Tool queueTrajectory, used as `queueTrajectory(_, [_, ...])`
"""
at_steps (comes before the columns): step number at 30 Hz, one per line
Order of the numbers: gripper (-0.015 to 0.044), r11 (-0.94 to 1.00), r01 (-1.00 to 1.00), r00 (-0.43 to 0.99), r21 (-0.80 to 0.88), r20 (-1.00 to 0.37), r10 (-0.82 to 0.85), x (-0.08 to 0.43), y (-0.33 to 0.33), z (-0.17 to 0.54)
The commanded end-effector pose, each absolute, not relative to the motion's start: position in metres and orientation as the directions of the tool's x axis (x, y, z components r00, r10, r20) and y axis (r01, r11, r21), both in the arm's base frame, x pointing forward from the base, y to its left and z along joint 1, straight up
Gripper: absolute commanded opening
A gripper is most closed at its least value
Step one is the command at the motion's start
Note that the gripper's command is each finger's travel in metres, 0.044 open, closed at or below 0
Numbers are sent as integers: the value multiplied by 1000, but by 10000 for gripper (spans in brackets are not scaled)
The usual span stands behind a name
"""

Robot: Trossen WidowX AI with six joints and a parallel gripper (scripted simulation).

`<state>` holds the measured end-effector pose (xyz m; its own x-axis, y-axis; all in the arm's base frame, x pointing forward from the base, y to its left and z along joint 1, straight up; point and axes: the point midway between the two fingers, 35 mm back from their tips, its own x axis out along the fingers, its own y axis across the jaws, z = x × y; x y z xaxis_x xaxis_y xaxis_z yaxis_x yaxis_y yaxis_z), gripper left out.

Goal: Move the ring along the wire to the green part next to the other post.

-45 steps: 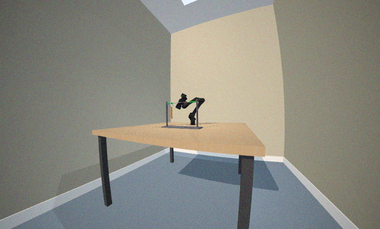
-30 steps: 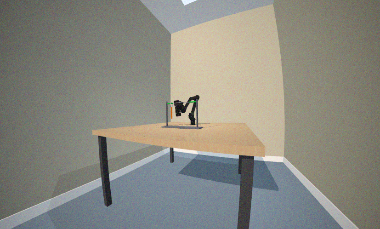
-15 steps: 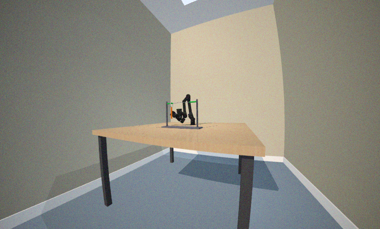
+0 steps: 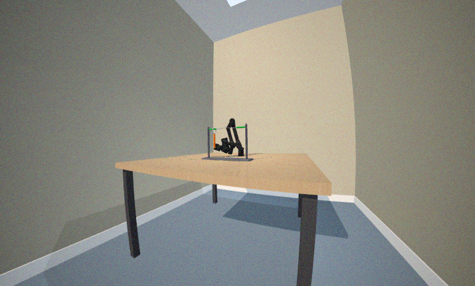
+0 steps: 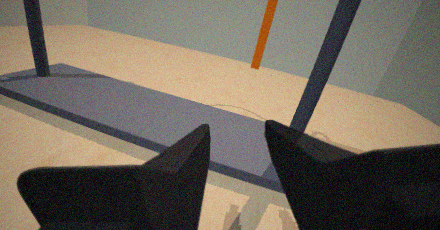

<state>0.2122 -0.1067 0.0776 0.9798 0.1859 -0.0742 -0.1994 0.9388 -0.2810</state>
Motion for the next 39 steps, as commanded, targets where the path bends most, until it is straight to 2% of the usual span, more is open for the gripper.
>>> queueTrajectory(1, [160,951,-181,983,-252,-87,164,219,-109,82])
queueTrajectory(26, [160,1000,12,987,-16,-161,-14,262,-100,124])
queueTrajectory(39, [160,1000,18,987,-10,-162,-19,272,-101,126])
